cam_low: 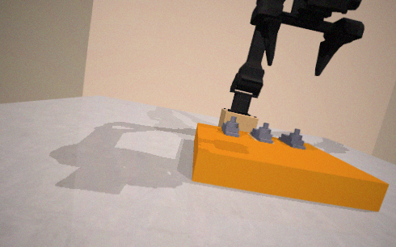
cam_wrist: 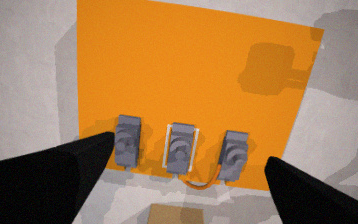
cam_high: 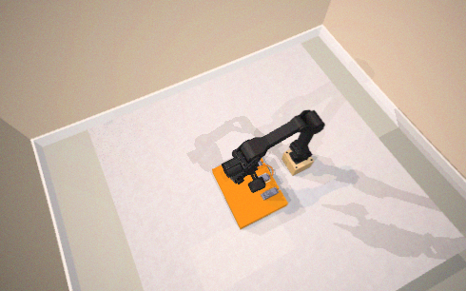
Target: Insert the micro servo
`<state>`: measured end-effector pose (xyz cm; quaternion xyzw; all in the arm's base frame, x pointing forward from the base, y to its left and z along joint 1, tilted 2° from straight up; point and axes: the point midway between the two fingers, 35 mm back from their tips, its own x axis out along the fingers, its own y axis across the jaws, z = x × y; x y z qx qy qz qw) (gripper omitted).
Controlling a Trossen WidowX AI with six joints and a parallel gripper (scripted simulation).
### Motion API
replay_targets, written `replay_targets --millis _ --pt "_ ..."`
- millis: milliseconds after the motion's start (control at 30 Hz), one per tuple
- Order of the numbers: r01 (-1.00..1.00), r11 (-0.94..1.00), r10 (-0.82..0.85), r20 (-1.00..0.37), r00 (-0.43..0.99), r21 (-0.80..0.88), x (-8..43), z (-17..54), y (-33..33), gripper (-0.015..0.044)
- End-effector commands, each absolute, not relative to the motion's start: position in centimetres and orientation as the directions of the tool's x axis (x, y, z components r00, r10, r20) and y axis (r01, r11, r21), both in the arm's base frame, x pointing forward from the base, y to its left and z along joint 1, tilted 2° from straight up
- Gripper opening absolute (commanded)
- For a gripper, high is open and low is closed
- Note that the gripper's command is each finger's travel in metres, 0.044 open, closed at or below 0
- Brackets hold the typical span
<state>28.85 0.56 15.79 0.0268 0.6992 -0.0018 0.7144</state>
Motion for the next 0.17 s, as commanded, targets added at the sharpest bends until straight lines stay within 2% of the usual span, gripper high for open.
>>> replay_targets --millis 0,133 --pt "0.036 0.999 0.035 -0.999 0.025 0.036 28.9 15.92 0.55 0.044" --pt "0.036 0.999 0.035 -0.999 0.025 0.036 28.9 15.92 0.55 0.044"
